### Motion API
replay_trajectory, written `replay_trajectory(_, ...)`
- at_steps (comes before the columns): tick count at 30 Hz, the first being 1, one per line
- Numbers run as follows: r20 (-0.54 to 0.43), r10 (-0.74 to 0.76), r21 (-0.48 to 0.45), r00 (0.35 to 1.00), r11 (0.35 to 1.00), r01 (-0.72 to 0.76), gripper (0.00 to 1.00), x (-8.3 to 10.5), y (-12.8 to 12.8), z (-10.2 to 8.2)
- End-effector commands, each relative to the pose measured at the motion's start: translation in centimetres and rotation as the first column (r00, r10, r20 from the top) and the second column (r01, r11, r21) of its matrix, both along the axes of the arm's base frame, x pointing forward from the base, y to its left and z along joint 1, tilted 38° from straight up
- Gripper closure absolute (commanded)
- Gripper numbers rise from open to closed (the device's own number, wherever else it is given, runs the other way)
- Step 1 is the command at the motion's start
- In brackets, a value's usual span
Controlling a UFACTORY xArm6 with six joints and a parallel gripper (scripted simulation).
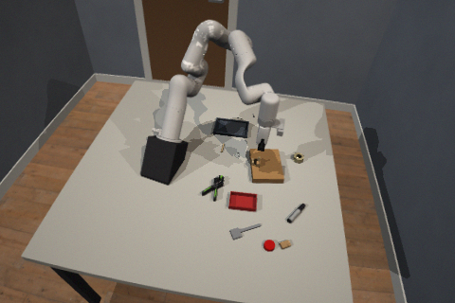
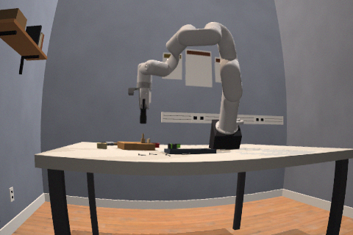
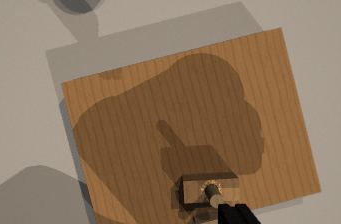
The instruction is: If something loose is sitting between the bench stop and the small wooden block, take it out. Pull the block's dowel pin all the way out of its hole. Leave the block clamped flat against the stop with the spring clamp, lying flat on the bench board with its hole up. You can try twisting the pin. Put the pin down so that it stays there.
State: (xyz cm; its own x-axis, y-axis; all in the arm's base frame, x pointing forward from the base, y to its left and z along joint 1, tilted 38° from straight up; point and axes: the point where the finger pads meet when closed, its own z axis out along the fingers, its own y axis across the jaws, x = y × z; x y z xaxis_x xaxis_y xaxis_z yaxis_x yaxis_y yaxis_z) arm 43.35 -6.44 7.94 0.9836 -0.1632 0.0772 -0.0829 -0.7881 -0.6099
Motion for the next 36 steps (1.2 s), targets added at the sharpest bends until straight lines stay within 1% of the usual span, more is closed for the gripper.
replay_trajectory(1, 0.016, 0.016, -0.005, 1.0, 1.0, -0.016, 1.0, 0.08, -0.09, 0.09)
replay_trajectory(15, 0.027, 0.032, -0.008, 0.999, 0.999, -0.032, 1.0, 0.08, -0.09, 0.09)
replay_trajectory(16, 0.027, 0.032, -0.008, 0.999, 0.999, -0.032, 0.72, 0.08, -0.09, 0.09)
replay_trajectory(36, 0.027, 0.032, -0.008, 0.999, 0.999, -0.032, 0.72, 0.1, -0.01, -0.02)
